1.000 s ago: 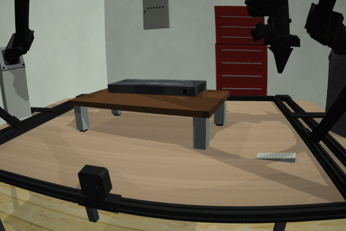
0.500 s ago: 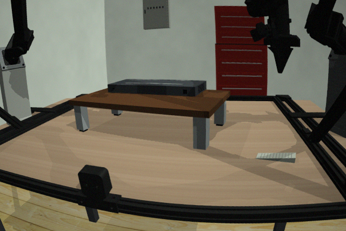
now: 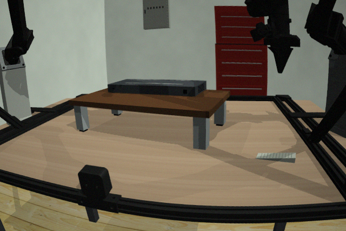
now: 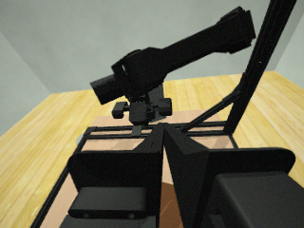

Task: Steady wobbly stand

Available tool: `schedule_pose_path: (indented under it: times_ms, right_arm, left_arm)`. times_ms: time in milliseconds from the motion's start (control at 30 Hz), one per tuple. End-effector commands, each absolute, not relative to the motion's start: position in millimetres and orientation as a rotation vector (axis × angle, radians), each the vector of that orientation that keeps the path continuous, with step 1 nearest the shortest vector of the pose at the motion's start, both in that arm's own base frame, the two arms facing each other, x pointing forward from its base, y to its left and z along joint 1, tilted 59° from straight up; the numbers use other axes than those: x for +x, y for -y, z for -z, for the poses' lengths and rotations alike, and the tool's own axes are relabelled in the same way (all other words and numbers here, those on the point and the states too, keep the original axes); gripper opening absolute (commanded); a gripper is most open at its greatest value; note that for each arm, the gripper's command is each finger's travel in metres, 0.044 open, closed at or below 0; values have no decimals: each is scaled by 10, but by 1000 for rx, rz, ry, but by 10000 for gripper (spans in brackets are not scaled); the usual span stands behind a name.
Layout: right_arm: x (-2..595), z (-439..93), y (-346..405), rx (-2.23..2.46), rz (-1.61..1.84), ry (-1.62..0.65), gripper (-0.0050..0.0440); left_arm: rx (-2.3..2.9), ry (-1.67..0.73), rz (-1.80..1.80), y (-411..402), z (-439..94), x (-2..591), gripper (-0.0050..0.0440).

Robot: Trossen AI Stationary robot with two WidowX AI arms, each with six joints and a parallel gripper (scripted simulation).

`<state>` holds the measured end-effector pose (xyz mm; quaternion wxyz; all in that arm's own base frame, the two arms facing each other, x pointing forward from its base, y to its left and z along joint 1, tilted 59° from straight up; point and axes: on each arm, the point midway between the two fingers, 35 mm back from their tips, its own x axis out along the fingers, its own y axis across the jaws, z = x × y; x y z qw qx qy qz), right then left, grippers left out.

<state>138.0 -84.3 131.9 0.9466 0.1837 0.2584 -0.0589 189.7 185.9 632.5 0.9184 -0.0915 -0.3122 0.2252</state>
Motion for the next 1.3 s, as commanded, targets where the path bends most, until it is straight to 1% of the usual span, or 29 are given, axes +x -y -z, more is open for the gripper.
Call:
schedule_pose_path:
  times_ms: [0,167,400,733,967,1267]
  right_arm:
    - [1380,-1319,843,374,120,-526,0]
    - [1380,-1319,843,374,120,-526,0]
    - [1380,-1319,843,374,120,-526,0]
    - [1380,-1319,843,374,120,-526,0]
    - [1380,-1319,843,374,120,-526,0]
    - [1380,-1319,843,374,120,-526,0]
  left_arm:
    - [-355,511,-440,-1933,-5842,2067,0]
    - [-588,345,-418,-1933,-5193,2215,0]
    - [-599,335,-433,-2004,-5169,2261,0]
    - [-1063,24,-417,-1722,-3899,2328,0]
    - [-1071,15,-431,-1768,-3880,2358,0]
    - [-1493,-251,-450,-1266,-2849,2200,0]
